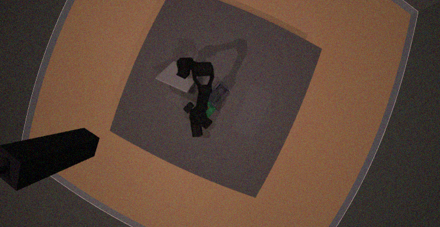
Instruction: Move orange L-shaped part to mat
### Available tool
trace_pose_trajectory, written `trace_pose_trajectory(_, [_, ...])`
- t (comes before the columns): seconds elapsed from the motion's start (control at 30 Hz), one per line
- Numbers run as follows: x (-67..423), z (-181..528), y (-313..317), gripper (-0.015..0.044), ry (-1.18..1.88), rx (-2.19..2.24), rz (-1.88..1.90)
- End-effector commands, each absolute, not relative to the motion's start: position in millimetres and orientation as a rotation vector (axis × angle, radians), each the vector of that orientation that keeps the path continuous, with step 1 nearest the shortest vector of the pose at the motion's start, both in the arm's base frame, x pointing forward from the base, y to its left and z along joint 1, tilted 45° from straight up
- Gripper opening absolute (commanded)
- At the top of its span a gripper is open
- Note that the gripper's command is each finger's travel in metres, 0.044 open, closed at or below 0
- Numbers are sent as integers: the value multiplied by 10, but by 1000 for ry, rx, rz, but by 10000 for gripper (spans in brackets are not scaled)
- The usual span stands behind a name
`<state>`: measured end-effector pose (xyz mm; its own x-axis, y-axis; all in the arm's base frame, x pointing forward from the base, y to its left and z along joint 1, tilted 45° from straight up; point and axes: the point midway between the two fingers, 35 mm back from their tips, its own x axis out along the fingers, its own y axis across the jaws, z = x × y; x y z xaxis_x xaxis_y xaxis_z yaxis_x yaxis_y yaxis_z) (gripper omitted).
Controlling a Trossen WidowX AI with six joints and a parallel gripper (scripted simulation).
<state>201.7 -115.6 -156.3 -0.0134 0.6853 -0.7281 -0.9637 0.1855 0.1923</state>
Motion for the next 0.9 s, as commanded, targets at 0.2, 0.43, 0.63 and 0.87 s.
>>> trace_pose_trajectory(0.2, [2014,-1569,-1147,0,827,-425,1370])
trace_pose_trajectory(0.43, [2014,-1569,-1147,184,827,-425,1370])
trace_pose_trajectory(0.63, [2042,-1372,-1367,341,829,-425,1368])
trace_pose_trajectory(0.87, [2024,-929,-1760,400,830,-422,1366])
